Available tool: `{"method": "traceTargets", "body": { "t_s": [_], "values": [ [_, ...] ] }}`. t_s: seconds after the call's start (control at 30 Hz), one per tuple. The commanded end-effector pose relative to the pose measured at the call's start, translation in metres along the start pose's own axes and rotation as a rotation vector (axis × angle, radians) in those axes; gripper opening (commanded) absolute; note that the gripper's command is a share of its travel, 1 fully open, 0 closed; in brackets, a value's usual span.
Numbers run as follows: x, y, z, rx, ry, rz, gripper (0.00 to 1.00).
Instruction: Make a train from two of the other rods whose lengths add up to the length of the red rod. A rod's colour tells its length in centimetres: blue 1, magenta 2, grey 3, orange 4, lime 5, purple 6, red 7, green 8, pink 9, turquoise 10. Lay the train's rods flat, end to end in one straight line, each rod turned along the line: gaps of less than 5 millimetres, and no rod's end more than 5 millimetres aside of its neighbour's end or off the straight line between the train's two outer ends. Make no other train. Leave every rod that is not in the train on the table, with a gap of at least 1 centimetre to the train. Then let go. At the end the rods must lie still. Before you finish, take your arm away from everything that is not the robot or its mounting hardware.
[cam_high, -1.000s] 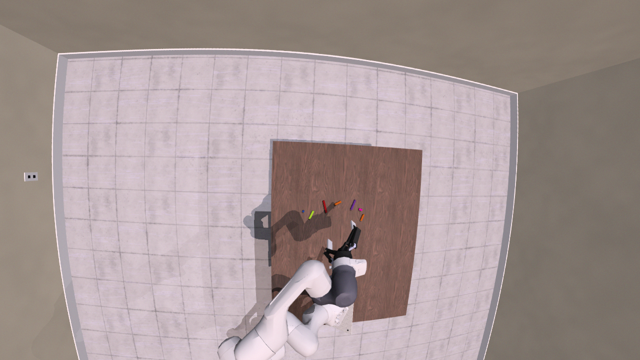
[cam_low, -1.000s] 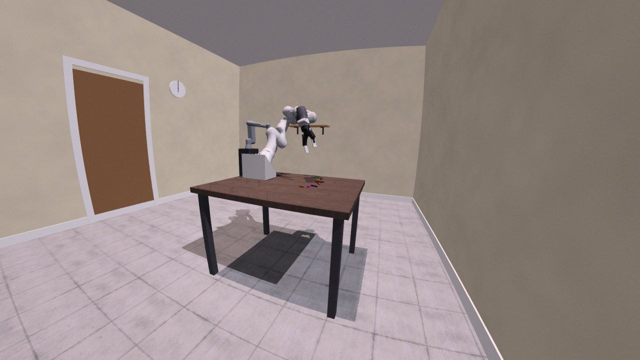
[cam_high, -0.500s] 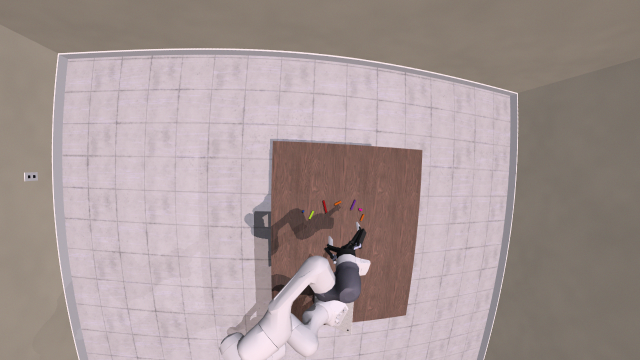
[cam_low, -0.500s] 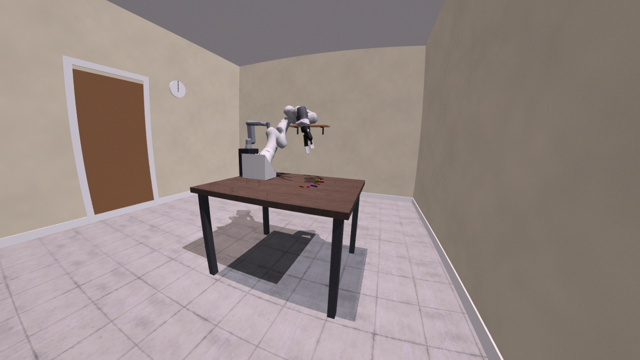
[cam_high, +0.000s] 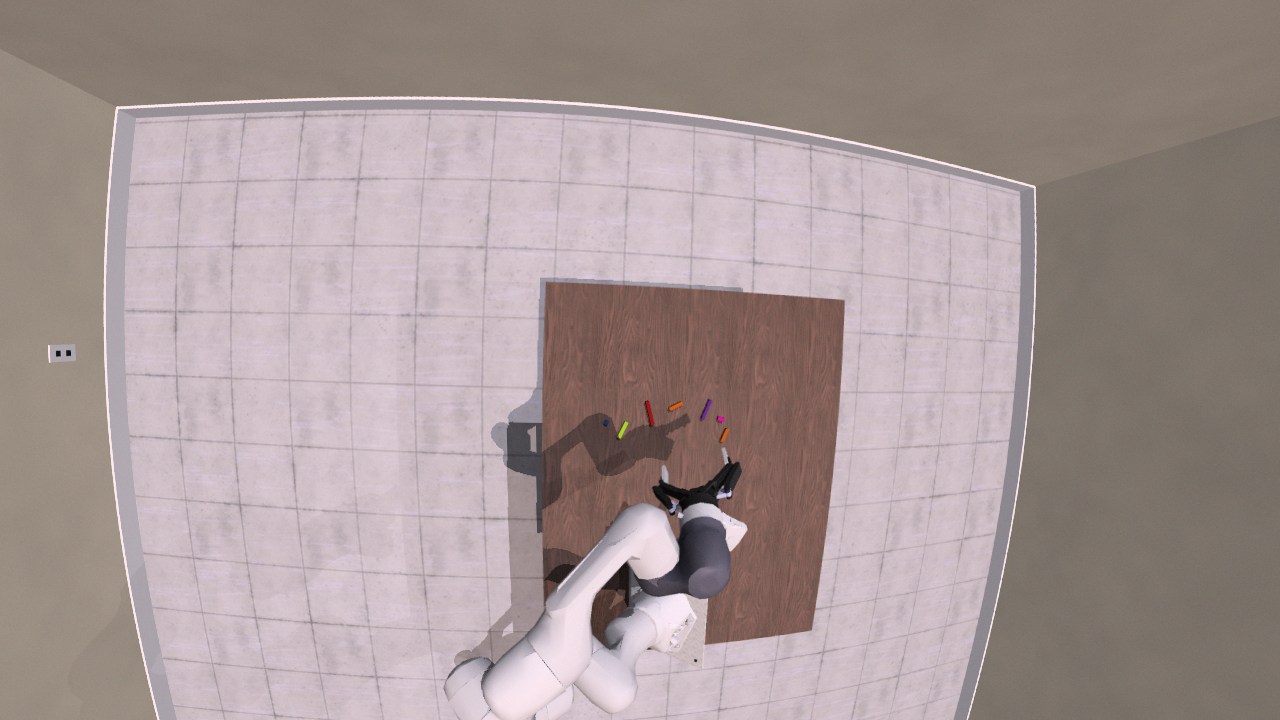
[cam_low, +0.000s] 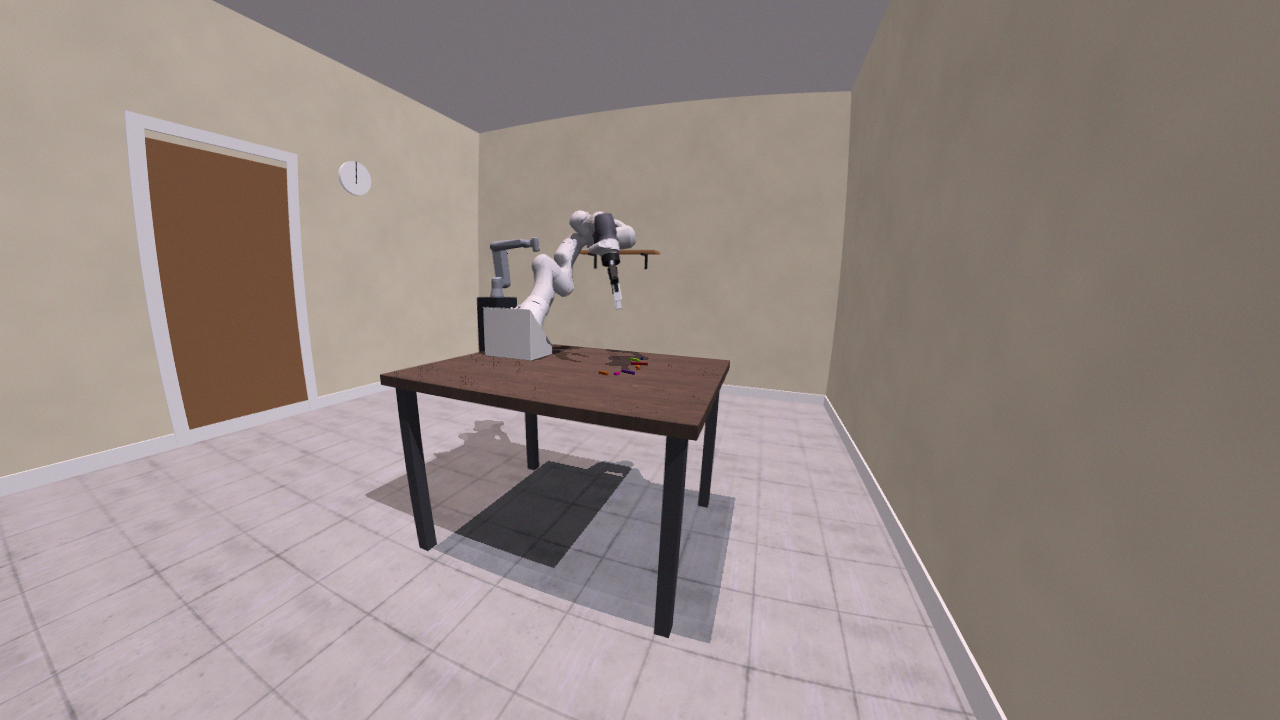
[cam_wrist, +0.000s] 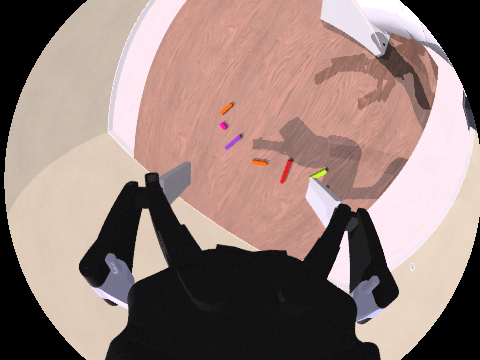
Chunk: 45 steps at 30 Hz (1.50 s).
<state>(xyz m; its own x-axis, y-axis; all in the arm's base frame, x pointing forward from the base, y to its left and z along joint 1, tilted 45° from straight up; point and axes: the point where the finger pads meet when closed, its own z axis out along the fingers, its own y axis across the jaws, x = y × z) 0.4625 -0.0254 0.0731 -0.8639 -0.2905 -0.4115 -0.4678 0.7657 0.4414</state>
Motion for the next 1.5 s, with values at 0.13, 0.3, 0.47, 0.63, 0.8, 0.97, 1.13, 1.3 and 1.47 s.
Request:
{"method": "traceTargets", "body": {
  "t_s": [0.13,0.3,0.47,0.63,0.8,0.97,1.13,1.3,1.47],
  "values": [
    [0.005,-0.006,0.006,-0.001,0.030,0.196,1.00],
    [0.009,-0.011,0.012,-0.005,0.046,0.307,1.00],
    [0.011,-0.013,0.014,-0.005,0.050,0.335,1.00],
    [0.016,-0.019,0.022,-0.007,0.068,0.458,1.00],
    [0.019,-0.022,0.026,-0.008,0.079,0.532,1.00],
    [0.022,-0.025,0.030,-0.008,0.088,0.596,1.00],
    [0.023,-0.026,0.032,-0.008,0.091,0.619,1.00],
    [0.023,-0.026,0.032,-0.008,0.091,0.619,1.00],
    [0.023,-0.026,0.032,-0.008,0.091,0.619,1.00]
  ]
}}
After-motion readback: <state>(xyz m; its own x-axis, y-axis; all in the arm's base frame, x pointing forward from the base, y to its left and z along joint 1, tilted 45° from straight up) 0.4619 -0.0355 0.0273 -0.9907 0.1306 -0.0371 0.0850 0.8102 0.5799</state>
